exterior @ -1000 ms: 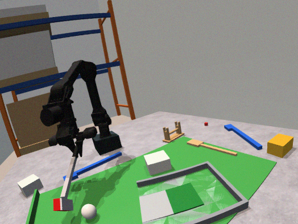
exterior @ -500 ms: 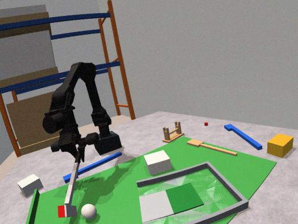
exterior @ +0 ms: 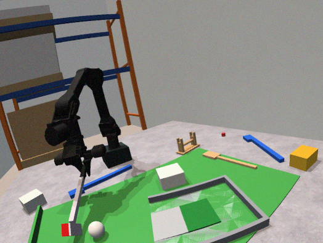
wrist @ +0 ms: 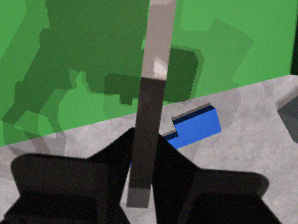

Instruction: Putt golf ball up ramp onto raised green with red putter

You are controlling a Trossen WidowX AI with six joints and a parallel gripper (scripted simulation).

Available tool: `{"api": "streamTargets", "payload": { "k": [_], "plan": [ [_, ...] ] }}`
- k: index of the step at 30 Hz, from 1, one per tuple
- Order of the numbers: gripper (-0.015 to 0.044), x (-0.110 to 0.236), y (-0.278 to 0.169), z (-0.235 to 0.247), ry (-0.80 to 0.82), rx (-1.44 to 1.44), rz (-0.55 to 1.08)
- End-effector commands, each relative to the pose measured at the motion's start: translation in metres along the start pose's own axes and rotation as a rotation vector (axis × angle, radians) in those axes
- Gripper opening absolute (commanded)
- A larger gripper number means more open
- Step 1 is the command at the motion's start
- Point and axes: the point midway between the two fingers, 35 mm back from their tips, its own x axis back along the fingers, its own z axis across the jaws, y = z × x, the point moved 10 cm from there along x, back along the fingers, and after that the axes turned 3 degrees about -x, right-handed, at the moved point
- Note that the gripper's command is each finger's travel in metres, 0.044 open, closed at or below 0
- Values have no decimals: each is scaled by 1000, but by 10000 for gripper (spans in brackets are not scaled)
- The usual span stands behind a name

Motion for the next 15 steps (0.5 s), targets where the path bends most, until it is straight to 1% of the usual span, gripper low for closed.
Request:
{"api": "streamTargets", "payload": {
  "k": [1,4,9,13,15],
  "plan": [
    [0,0,1,-14,-5,-3,-6],
    [0,-1,1,-24,-7,-5,-6],
    [0,-1,1,-25,-7,-5,-6],
    [0,-2,0,-20,-2,-10,-1],
    [0,-2,3,-4,-2,-10,-2]
  ]
}}
